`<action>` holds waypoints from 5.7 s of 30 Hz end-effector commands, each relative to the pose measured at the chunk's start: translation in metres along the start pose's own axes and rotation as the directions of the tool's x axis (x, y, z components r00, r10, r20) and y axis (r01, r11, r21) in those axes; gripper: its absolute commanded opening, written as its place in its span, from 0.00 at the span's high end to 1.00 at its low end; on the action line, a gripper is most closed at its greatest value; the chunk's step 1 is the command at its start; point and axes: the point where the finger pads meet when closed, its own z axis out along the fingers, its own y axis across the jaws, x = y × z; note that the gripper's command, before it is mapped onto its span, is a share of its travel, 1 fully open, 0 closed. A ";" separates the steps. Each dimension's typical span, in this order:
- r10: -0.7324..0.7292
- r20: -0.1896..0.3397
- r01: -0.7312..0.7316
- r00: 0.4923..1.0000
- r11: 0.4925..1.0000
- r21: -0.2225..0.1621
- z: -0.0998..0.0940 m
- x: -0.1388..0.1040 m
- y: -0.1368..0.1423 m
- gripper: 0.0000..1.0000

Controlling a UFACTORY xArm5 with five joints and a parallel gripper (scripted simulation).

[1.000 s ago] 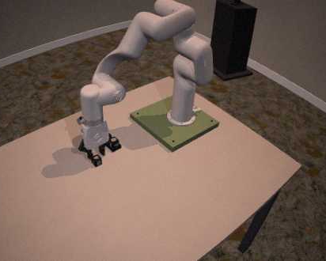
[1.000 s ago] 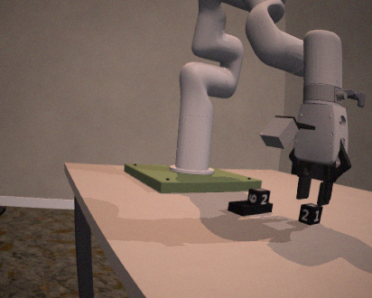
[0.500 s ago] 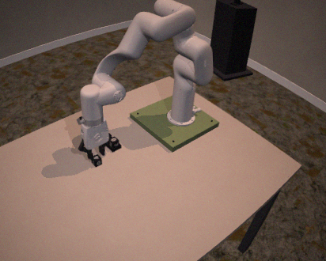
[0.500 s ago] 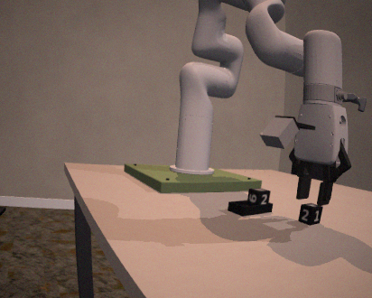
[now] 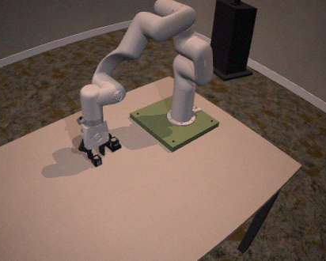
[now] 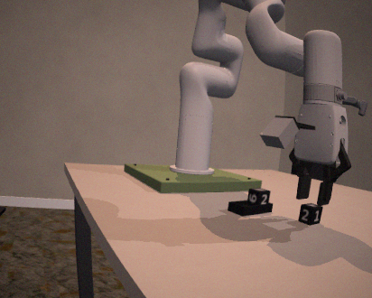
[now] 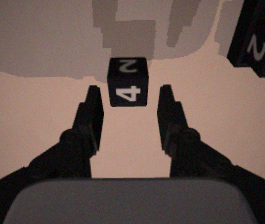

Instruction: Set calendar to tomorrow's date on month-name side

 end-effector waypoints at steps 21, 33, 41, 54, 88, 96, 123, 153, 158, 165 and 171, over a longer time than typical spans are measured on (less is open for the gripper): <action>0.000 0.000 0.000 1.000 1.000 0.004 -0.001 0.000 -0.001 0.51; 0.000 0.000 0.000 1.000 1.000 0.004 -0.001 0.000 -0.001 0.51; 0.000 0.000 0.000 1.000 1.000 0.004 -0.001 0.000 -0.001 0.51; 0.000 0.000 0.000 1.000 1.000 0.004 -0.001 0.000 -0.001 0.51; 0.000 0.000 0.000 1.000 1.000 0.004 0.015 0.000 -0.001 0.51; 0.000 0.000 0.000 1.000 1.000 0.004 0.023 0.000 -0.001 0.51; 0.000 0.000 0.000 1.000 1.000 0.004 0.027 0.000 -0.001 0.51; 0.000 0.000 0.000 1.000 1.000 0.004 0.027 0.000 -0.001 0.71; 0.000 0.000 0.000 1.000 1.000 0.004 0.027 0.000 -0.001 0.71; 0.000 0.000 0.000 1.000 1.000 0.004 0.027 0.000 -0.001 0.71; 0.000 0.000 0.000 1.000 1.000 0.004 0.027 0.000 -0.001 0.71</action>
